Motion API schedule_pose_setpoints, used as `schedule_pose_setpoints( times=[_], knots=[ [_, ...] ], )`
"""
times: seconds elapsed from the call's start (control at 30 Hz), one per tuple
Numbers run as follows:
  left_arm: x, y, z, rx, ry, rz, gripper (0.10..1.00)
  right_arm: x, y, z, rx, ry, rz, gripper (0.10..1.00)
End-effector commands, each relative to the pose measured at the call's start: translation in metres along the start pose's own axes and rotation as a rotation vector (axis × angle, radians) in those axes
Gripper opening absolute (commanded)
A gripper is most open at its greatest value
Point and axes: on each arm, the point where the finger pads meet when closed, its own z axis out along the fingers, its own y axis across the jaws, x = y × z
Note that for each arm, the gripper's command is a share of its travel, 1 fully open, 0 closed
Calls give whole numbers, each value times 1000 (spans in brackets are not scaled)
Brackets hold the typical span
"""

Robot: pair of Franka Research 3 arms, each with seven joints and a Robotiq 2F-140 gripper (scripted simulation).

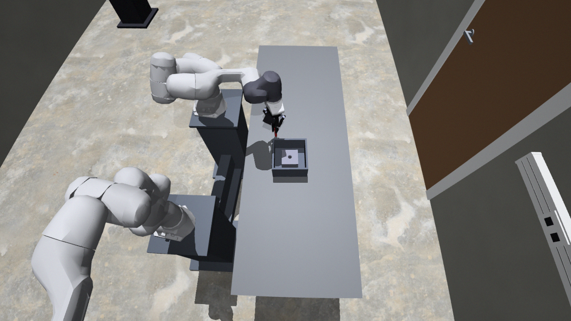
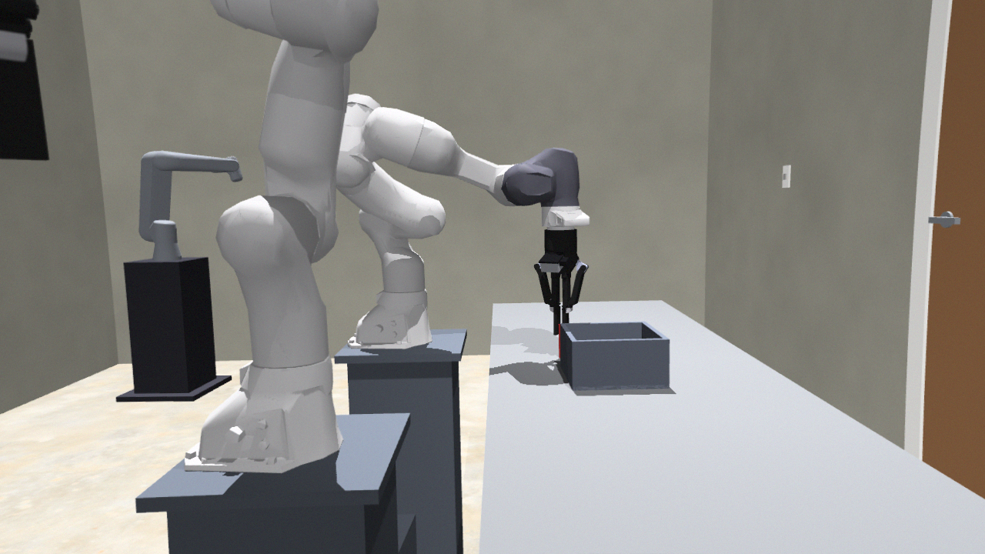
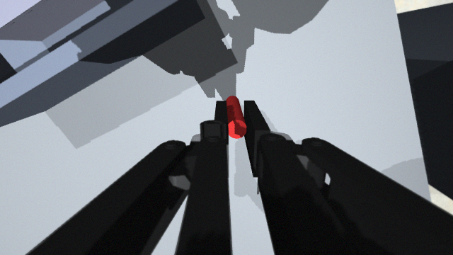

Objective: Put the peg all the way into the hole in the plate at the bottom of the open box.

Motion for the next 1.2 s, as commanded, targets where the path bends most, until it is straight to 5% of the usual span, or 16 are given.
schedule_pose_setpoints(
  times=[0.0, 0.33, 0.8, 1.17],
  knots=[
    [0, -1, 0, 2, 1, 1, 99, 0, -1, 0, 1, 2, 6, 1000],
    [0, -1, -8, 2, 1, 1, 99, 0, -1, 0, 1, 2, 6, 1000],
    [0, 0, -95, 2, 1, 1, 99, 0, -1, 0, 1, 2, 6, 1000],
    [-1, 0, -118, 2, 1, 1, 99, 0, -1, 0, 1, 2, 6, 1000]
  ],
)
